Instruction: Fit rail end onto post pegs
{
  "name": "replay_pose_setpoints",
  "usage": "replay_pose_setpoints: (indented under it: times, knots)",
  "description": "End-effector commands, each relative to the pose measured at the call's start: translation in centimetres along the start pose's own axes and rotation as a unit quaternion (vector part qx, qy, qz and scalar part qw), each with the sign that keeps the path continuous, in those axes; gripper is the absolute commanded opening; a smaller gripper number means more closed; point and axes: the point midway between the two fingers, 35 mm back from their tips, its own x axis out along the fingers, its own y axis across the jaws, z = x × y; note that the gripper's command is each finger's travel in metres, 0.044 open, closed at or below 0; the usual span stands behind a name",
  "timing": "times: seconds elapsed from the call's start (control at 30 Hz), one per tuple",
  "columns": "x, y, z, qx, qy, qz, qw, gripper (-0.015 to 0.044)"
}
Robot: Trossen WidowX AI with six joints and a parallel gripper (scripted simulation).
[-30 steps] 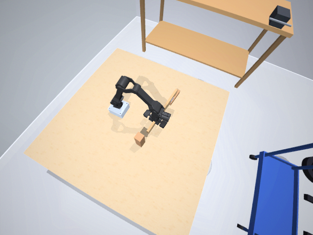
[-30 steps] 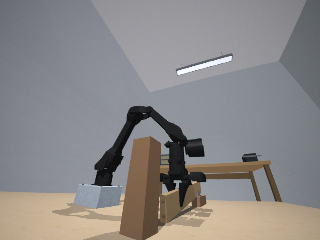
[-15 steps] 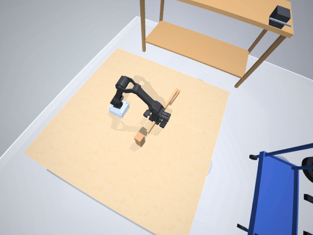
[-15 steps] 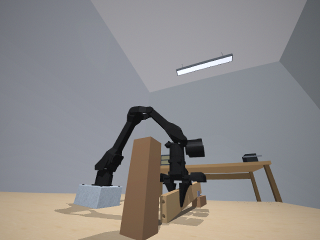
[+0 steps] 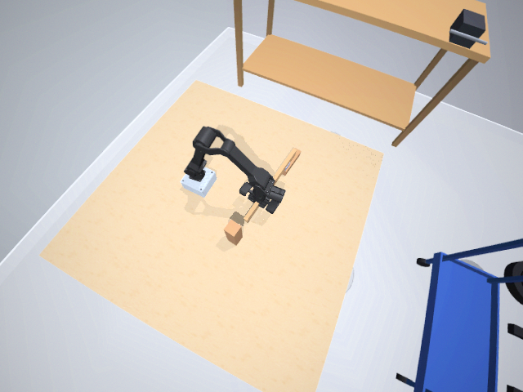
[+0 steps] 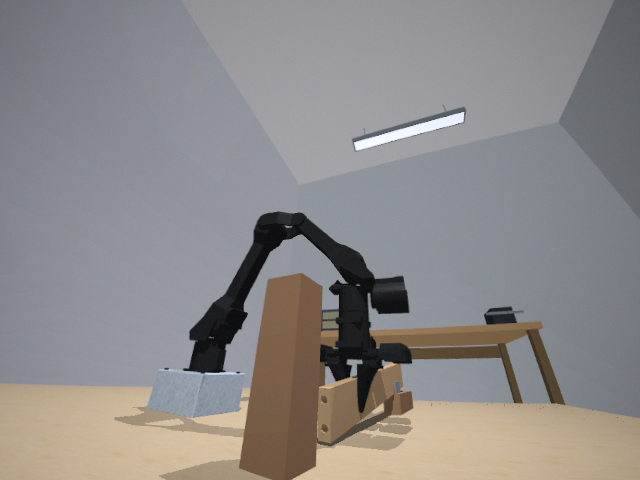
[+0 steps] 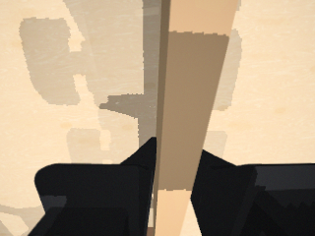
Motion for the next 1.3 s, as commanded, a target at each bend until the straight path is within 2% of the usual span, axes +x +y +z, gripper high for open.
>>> replay_pose_setpoints:
  times: [0.0, 1.27]
  knots:
    - [-0.6, -0.3, 0.1, -0.001, -0.002, -0.004, 1.0, 0.0]
    - [-2.5, -0.6, 0.1, -0.001, -0.003, -0.004, 1.0, 0.0]
